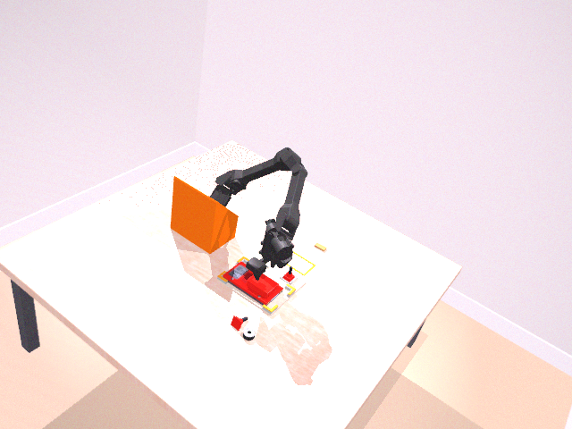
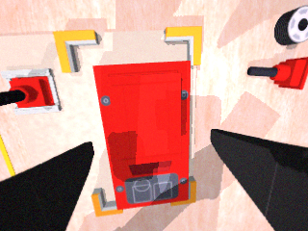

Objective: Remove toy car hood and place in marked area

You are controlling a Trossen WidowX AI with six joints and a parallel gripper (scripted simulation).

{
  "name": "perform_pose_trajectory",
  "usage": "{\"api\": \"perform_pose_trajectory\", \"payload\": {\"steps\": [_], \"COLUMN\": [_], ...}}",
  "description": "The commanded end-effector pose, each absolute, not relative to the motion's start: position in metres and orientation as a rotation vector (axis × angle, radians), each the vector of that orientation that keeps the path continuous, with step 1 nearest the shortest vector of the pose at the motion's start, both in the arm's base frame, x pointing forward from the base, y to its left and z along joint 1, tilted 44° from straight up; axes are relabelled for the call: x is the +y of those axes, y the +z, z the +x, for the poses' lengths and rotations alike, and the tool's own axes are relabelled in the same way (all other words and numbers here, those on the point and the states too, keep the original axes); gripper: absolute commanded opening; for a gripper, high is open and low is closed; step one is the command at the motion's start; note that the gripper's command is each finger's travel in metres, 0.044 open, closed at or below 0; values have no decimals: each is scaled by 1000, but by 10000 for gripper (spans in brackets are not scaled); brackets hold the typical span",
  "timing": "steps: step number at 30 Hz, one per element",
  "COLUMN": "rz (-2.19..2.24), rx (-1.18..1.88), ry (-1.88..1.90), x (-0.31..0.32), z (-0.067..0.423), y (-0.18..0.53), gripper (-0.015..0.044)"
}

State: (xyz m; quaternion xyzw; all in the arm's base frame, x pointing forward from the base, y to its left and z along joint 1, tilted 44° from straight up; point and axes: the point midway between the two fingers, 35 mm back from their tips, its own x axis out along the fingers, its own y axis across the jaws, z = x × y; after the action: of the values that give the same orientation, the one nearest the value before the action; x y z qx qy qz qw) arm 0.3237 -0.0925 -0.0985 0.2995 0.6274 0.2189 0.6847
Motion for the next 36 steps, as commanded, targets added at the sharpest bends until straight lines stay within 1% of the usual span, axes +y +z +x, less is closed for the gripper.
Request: {"api": "perform_pose_trajectory", "payload": {"steps": [1, 36], "rz": [679, 681], "rx": [1408, 1408], "ry": [491, 493], "x": [-88, -65], "z": [324, 328], "y": [-102, -126], "gripper": [440, 440]}}
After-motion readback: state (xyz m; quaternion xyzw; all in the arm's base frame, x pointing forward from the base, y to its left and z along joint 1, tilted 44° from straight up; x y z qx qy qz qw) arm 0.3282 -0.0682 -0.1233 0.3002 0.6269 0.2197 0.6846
